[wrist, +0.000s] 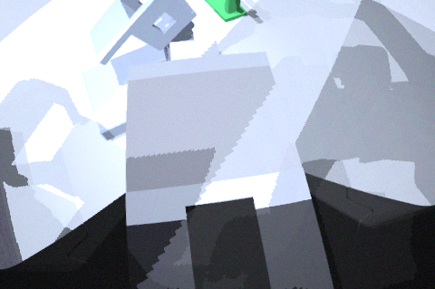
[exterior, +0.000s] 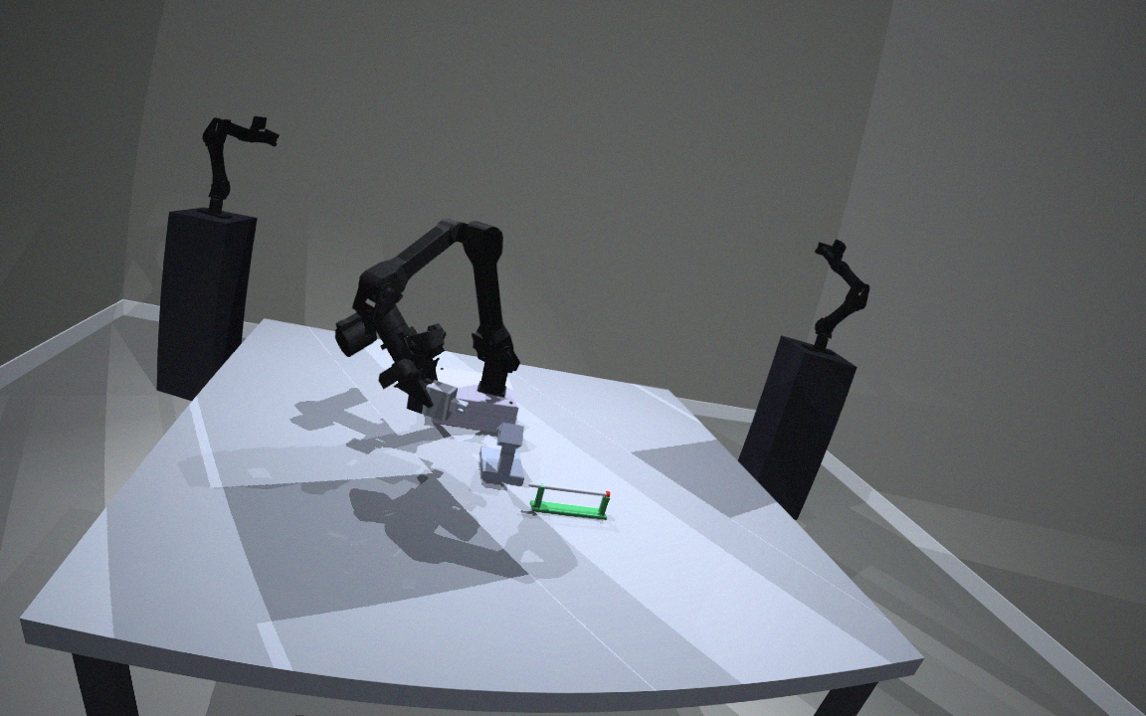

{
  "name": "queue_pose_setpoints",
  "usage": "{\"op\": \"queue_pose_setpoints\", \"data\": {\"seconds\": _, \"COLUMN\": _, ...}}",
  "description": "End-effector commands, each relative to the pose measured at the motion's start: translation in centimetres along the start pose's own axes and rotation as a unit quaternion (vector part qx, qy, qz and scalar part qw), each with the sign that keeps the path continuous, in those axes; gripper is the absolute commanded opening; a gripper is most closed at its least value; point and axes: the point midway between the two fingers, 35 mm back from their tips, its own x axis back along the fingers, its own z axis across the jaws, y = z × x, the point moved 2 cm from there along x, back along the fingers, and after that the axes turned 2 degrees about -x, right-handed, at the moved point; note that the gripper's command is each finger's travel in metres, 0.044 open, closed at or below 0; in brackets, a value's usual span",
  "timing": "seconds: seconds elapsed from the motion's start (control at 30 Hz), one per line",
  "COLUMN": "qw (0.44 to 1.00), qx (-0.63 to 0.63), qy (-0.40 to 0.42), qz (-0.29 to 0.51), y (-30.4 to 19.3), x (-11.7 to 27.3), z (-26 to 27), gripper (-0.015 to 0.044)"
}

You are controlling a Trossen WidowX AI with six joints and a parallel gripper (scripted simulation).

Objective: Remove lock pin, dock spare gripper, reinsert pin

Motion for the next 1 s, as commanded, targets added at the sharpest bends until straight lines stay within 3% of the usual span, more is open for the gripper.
{"op": "queue_pose_setpoints", "data": {"seconds": 0.0, "qw": 1.000, "qx": 0.004, "qy": -0.004, "qz": 0.000, "y": 1.8, "x": 1.6, "z": 0.3, "gripper": 0.0000}}
{"op": "queue_pose_setpoints", "data": {"seconds": 0.47, "qw": 1.000, "qx": -0.002, "qy": 0.000, "qz": 0.005, "y": 1.8, "x": 1.4, "z": 0.3, "gripper": 0.0000}}
{"op": "queue_pose_setpoints", "data": {"seconds": 0.97, "qw": 0.990, "qx": -0.114, "qy": 0.055, "qz": 0.068, "y": 5.0, "x": -0.5, "z": 0.9, "gripper": 0.0000}}
